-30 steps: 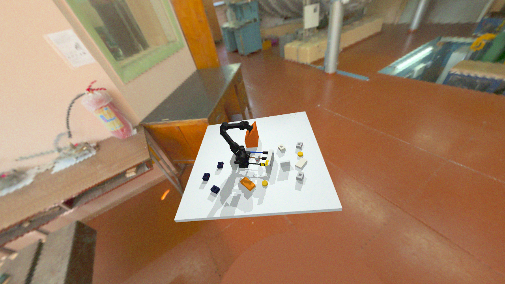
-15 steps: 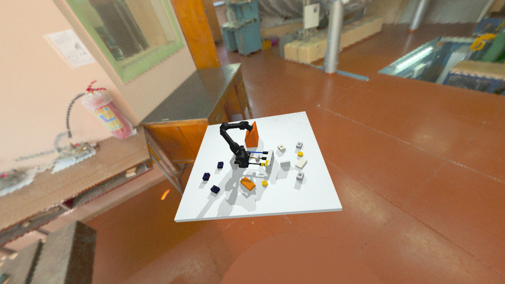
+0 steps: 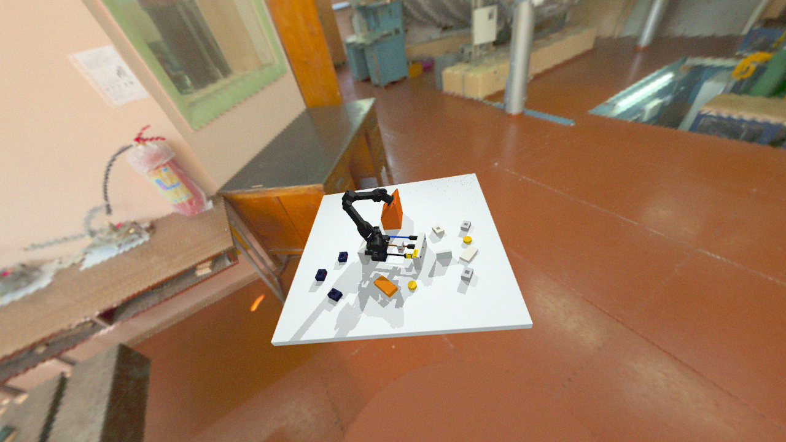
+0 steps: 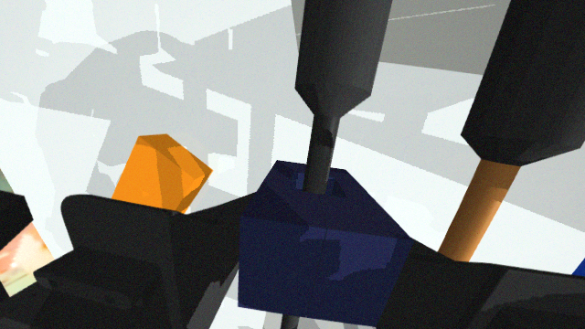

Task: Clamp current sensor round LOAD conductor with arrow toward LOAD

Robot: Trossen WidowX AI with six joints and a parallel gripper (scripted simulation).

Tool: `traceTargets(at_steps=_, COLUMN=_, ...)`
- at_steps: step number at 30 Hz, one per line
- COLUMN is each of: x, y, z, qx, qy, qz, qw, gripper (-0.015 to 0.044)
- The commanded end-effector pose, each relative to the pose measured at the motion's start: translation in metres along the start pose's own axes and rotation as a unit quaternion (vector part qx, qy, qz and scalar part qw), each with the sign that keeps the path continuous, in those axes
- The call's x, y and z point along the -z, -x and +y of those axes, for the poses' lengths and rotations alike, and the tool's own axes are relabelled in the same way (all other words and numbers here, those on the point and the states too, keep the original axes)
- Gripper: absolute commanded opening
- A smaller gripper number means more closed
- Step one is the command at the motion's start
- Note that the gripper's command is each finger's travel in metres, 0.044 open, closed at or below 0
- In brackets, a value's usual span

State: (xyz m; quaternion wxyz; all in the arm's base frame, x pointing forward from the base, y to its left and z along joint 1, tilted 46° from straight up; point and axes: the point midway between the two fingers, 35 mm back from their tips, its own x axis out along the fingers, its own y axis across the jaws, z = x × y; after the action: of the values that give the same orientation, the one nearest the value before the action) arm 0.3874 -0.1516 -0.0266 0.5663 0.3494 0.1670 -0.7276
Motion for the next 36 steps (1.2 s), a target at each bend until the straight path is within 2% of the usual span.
traceTargets(at_steps=1, x=-0.0001, y=-0.0003, z=-0.0001, qx=0.001, qy=0.000, qz=0.000, qw=1.000, gripper=0.0177)
traceTargets(at_steps=14, x=-0.0001, y=-0.0003, z=-0.0001, qx=0.001, qy=0.000, qz=0.000, qw=1.000, gripper=0.0088)
traceTargets(at_steps=17, x=-0.0001, y=0.0011, z=0.0000, qx=0.001, qy=0.000, qz=0.000, qw=1.000, gripper=0.0009)
traceTargets(at_steps=18, x=0.0000, y=0.0019, z=0.0000, qx=0.001, qy=0.000, qz=0.000, qw=1.000, gripper=0.0000)
traceTargets(at_steps=36, x=-0.0007, y=0.0011, z=0.0018, qx=0.023, qy=0.001, qz=-0.001, qw=1.000, gripper=0.0000)
